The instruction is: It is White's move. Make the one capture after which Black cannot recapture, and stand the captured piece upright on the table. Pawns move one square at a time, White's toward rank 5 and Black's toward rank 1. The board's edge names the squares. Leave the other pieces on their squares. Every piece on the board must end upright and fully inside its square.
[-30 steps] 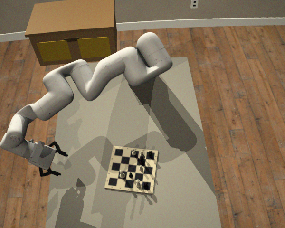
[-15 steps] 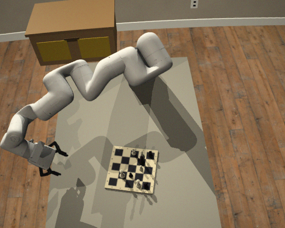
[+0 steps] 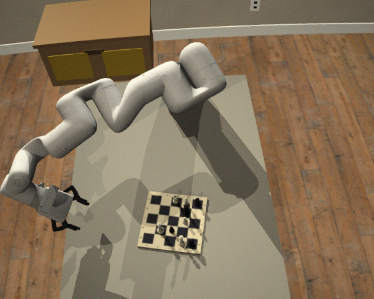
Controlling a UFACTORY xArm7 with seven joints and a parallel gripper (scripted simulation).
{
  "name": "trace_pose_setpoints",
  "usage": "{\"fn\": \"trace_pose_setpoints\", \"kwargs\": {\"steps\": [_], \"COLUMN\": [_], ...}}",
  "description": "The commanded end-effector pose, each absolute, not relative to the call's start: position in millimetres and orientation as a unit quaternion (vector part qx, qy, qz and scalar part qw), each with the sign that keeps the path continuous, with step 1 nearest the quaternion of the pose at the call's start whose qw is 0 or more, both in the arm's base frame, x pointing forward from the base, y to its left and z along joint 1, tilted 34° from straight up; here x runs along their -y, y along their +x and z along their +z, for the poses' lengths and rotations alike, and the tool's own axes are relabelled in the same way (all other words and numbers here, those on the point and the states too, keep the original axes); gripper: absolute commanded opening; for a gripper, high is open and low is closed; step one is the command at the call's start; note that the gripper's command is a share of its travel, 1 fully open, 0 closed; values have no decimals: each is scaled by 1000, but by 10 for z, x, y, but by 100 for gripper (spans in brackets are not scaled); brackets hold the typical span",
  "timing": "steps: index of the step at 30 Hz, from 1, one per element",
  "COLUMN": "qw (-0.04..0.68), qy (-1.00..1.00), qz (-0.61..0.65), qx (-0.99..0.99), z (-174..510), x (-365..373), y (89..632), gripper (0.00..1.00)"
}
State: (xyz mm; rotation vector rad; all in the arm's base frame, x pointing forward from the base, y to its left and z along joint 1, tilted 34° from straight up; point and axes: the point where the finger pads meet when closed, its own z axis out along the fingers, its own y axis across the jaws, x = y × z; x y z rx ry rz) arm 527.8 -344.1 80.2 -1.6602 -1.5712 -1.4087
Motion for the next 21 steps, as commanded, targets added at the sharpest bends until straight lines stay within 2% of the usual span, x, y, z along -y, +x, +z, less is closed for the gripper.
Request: {"fn": "trace_pose_setpoints", "kwargs": {"steps": [1,21], "qw": [224,224], "qy": [-603,-602], "qz": [-511,-511], "qx": [571,571], "z": [822,981], "x": [3458,3495], "y": [5276,5176], "gripper": [100,100]}}
